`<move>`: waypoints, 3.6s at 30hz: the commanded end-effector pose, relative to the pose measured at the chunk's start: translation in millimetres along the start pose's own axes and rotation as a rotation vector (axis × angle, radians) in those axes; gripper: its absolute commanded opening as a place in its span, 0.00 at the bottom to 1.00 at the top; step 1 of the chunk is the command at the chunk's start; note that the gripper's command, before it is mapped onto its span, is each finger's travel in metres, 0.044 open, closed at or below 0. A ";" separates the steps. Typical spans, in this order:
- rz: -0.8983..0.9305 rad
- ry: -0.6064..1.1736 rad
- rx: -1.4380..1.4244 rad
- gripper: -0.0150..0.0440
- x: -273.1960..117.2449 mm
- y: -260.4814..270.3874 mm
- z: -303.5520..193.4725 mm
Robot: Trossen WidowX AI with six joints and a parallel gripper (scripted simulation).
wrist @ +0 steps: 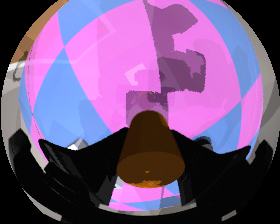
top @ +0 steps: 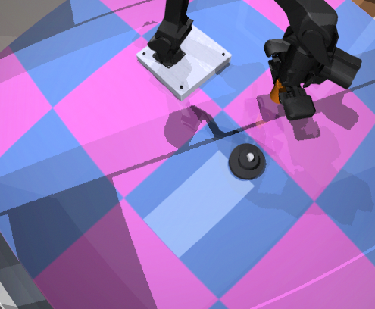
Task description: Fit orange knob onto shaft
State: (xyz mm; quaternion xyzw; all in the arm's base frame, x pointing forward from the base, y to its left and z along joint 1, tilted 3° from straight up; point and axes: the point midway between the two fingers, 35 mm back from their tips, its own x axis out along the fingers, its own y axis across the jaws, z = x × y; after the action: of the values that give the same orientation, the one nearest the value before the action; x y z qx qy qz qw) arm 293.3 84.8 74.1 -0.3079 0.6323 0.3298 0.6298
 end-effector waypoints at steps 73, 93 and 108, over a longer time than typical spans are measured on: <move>0.007 -0.006 -0.006 1.00 13.0 -1.5 -1.0; 0.007 -0.006 -0.006 1.00 45.2 -1.2 -0.9; 0.007 -0.006 -0.006 0.91 63.1 0.0 -2.2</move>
State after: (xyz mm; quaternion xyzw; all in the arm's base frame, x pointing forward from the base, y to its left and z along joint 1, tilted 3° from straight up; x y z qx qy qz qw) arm 291.0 84.0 13.2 -0.3091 0.6308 0.3351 0.6279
